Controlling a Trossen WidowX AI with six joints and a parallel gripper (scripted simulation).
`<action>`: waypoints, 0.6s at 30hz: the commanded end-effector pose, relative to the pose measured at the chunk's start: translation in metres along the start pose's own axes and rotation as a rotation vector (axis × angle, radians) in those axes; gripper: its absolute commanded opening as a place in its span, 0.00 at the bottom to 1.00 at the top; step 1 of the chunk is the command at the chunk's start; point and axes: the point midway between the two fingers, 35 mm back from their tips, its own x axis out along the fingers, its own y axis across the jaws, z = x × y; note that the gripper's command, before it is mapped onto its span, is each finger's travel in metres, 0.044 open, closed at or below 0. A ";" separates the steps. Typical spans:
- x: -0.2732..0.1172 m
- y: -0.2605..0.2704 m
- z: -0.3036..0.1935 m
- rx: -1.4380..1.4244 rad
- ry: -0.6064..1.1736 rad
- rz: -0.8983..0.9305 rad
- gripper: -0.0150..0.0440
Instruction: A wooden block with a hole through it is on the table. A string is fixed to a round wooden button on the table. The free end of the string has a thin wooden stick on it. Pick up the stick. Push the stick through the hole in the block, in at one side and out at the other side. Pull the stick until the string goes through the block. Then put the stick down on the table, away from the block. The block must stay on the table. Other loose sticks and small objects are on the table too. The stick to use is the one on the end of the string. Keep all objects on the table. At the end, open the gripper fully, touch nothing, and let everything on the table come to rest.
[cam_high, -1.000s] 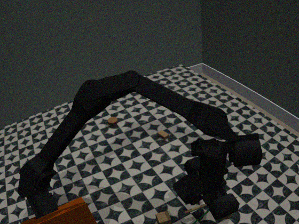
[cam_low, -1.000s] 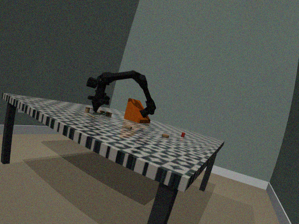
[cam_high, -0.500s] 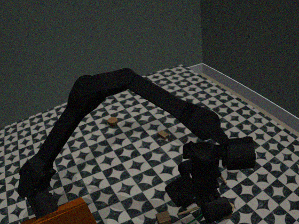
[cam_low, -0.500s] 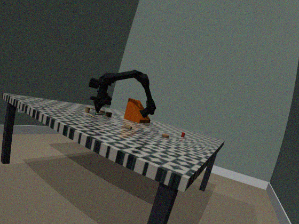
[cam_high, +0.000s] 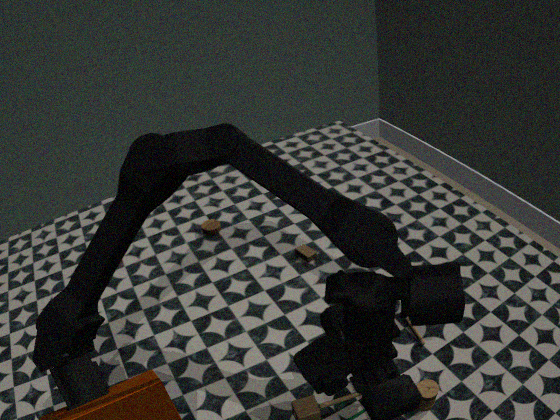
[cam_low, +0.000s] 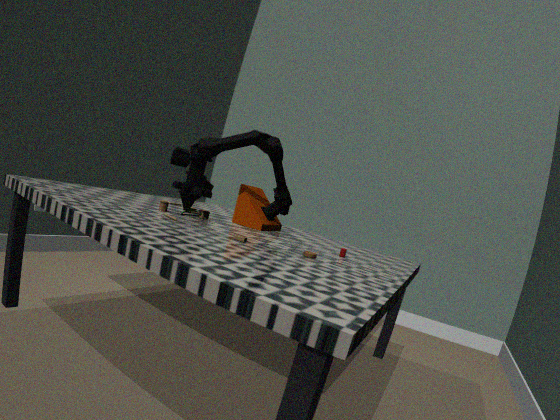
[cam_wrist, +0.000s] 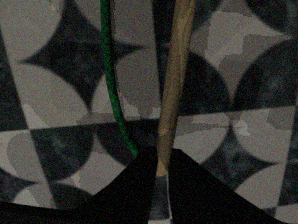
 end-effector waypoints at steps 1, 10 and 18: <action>0.002 0.001 0.004 -0.005 -0.004 0.004 0.25; 0.002 0.002 0.005 -0.005 -0.004 0.004 0.25; 0.001 0.002 0.015 -0.004 -0.004 0.004 0.25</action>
